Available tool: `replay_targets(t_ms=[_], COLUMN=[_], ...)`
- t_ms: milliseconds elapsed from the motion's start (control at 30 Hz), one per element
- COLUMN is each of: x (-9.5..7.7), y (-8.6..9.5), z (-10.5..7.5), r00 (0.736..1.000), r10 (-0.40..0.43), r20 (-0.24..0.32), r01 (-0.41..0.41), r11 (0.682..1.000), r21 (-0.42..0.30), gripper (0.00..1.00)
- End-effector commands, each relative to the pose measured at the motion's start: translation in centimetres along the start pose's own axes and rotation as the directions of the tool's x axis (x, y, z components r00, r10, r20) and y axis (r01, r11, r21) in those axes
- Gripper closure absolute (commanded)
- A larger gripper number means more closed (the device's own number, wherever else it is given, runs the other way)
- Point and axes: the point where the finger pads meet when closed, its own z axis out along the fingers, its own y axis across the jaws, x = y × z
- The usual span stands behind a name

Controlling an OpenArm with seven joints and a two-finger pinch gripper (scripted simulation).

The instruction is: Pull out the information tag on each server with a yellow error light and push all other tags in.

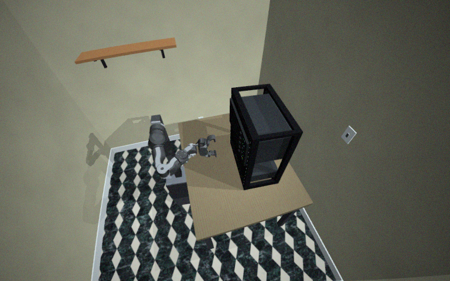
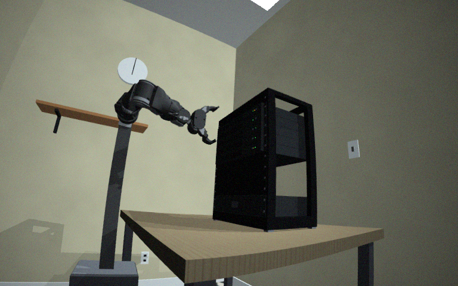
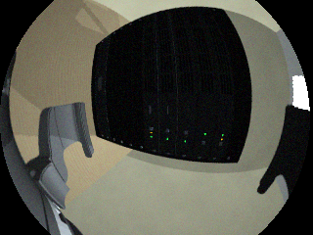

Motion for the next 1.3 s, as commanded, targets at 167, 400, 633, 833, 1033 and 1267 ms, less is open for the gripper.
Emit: replay_targets(t_ms=[167, 400, 633, 833, 1033, 1267], x=[0.0, 0.0, -0.1, -0.8, -2.3, -3.9], y=[0.2, 0.2, 0.1, -0.5, -2.0, -3.6], z=[0.0, 0.0, 0.3, 1.4, 4.2, 7.0], r00=[1.000, 1.000, 1.000, 1.000, 1.000, 1.000], r10=[0.003, 0.003, 0.003, 0.003, 0.003, 0.004], r20=[0.001, 0.001, -0.001, -0.001, 0.000, 0.000], r01=[-0.003, -0.003, -0.003, -0.003, -0.003, -0.004], r11=[1.000, 1.000, 1.000, 1.000, 1.000, 1.000], r21=[-0.006, -0.006, -0.006, -0.007, -0.010, -0.004], gripper=[0.00, 0.00, 0.00, 0.00, 0.00, 0.00])
